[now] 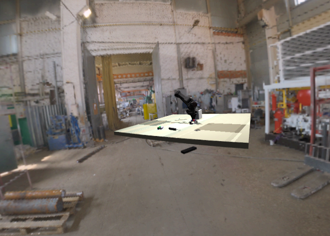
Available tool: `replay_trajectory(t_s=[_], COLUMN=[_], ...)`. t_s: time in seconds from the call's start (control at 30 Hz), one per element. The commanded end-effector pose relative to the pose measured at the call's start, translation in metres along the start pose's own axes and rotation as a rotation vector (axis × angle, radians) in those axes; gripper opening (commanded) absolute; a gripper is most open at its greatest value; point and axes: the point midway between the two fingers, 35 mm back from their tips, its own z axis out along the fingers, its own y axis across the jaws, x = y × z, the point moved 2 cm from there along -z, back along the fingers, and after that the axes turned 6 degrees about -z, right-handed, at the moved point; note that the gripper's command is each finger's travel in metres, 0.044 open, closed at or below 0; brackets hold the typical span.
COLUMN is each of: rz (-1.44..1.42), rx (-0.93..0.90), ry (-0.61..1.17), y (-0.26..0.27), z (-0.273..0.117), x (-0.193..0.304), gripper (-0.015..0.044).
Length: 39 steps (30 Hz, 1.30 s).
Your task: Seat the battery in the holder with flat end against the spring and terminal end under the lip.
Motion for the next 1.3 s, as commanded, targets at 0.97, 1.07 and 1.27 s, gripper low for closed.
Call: replay_trajectory(t_s=[0.97, 1.07, 1.27], rz=[-0.008, -0.008, -0.071], rx=[0.005, 0.005, 0.005], ry=[-0.005, -0.006, -0.006], y=[-0.002, -0.002, 0.005], z=[0.001, -0.023, -0.032], x=[-0.001, -0.001, 0.001], gripper=[0.0072, 0.0072, 0.0072])
